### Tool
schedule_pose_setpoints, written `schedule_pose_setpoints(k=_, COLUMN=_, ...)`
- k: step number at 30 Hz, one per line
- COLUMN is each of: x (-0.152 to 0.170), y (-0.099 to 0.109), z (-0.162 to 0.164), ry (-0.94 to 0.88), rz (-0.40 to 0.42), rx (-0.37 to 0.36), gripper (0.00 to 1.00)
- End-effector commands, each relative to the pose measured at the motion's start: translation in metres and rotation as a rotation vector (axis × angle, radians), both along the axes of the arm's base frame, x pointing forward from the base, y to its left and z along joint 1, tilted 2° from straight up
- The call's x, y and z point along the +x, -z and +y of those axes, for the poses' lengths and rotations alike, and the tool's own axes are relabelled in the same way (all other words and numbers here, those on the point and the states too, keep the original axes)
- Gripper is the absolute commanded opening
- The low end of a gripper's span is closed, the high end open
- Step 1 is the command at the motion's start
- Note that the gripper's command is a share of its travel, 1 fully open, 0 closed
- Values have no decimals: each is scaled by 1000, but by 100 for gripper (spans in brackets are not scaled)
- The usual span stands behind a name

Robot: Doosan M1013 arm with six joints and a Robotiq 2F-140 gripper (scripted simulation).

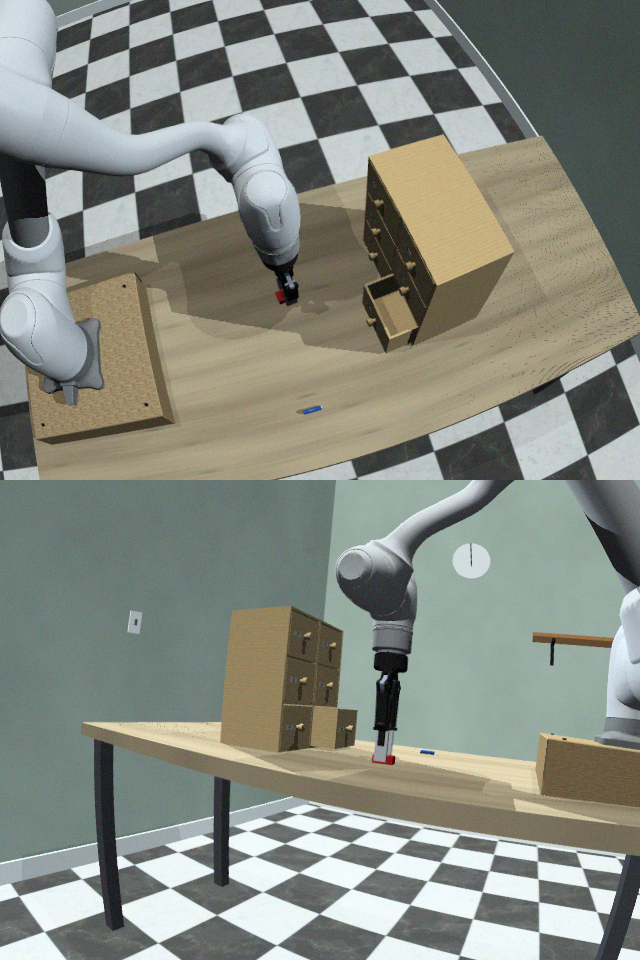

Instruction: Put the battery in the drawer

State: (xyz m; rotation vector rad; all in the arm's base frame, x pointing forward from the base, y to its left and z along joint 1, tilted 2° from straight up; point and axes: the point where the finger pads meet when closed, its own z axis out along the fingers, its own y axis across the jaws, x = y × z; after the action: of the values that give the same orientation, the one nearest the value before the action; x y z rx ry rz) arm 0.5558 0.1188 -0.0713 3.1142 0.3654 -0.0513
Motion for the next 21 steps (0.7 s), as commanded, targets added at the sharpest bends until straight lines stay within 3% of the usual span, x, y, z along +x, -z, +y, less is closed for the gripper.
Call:
schedule_pose_setpoints(k=1, x=-4, y=4, z=2, ry=0, rz=3, rx=0, gripper=26)
schedule_pose_setpoints(k=10, x=-4, y=4, z=2, ry=0, rz=3, rx=0, gripper=26)
schedule_pose_setpoints(k=11, x=-4, y=4, z=2, ry=0, rz=3, rx=0, gripper=14)
schedule_pose_setpoints(k=21, x=-4, y=4, z=2, ry=0, rz=3, rx=0, gripper=14)
